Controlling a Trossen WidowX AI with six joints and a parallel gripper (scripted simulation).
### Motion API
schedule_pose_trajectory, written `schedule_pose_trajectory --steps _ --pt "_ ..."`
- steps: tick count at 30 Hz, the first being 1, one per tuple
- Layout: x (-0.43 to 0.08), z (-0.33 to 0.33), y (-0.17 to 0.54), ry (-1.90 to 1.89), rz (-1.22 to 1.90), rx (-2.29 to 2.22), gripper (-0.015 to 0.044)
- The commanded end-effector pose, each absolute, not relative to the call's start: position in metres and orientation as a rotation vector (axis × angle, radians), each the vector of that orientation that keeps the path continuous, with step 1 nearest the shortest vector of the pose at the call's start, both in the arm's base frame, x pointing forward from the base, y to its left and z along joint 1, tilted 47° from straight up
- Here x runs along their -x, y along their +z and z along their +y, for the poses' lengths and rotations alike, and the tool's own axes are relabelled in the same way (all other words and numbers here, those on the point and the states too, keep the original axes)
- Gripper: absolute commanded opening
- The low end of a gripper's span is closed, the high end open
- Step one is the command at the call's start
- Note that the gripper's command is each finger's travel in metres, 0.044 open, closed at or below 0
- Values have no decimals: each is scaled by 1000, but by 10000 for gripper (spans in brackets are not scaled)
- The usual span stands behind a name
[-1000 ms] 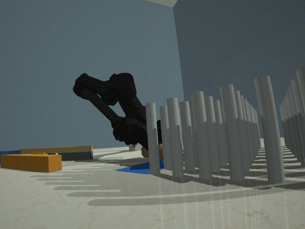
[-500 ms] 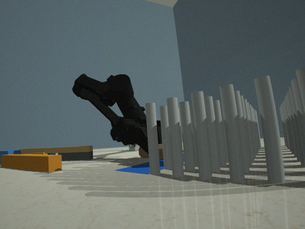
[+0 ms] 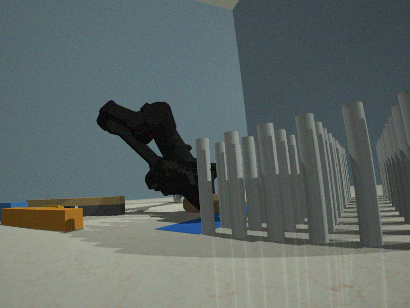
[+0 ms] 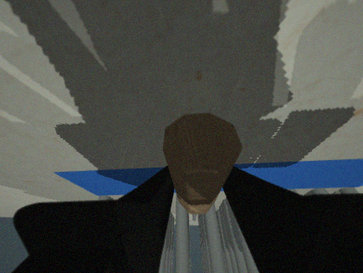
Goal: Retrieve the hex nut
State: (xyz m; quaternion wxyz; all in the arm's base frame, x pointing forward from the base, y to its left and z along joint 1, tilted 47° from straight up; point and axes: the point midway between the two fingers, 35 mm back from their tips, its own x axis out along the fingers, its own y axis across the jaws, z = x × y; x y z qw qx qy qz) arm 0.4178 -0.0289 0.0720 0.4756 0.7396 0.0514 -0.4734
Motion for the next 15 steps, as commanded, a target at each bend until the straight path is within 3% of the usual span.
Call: schedule_pose_trajectory --steps 1,15 --pt "-416 -29 74 -1151 130 -1808 0" --pt "-408 -33 76 -1152 130 -1807 0"
